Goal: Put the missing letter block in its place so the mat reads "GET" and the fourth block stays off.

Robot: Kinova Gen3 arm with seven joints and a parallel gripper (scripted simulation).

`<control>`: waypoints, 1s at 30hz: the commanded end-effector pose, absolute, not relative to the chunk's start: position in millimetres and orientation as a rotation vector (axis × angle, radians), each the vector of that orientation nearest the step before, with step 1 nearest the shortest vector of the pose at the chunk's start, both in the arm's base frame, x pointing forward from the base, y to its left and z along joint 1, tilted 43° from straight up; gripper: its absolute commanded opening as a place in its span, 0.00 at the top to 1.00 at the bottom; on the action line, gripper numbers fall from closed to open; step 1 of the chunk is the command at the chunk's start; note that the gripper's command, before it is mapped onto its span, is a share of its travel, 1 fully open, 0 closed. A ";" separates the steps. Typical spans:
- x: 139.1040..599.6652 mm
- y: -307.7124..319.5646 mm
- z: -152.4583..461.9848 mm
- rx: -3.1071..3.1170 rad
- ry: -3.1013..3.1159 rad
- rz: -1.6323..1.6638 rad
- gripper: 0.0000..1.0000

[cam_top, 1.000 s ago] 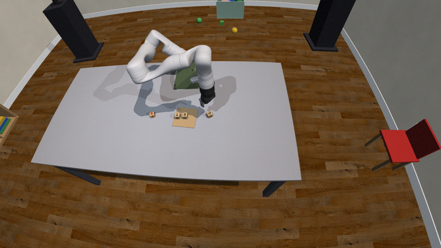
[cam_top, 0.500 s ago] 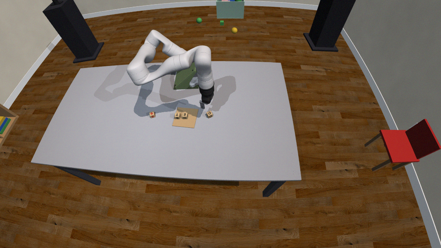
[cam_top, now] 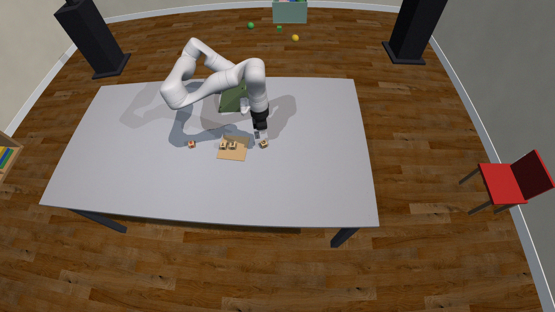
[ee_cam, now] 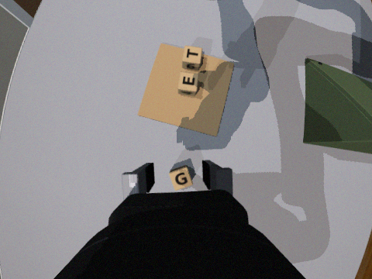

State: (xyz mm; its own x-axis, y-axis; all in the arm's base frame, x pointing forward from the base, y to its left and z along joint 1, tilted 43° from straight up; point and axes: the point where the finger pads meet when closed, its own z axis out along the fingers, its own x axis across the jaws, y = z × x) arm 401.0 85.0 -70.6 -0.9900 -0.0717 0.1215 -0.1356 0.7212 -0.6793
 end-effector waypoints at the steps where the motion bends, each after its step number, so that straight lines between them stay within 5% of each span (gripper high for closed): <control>1: 400.4 83.6 -71.4 0.223 -2.816 1.120 0.00; 30: 404.2 79.8 -87.9 1.386 -2.167 0.831 0.00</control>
State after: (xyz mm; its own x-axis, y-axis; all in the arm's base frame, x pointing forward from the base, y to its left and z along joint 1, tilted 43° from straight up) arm 405.1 80.4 -86.9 -0.4361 -0.6411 0.6315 -0.8991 0.3404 -0.2753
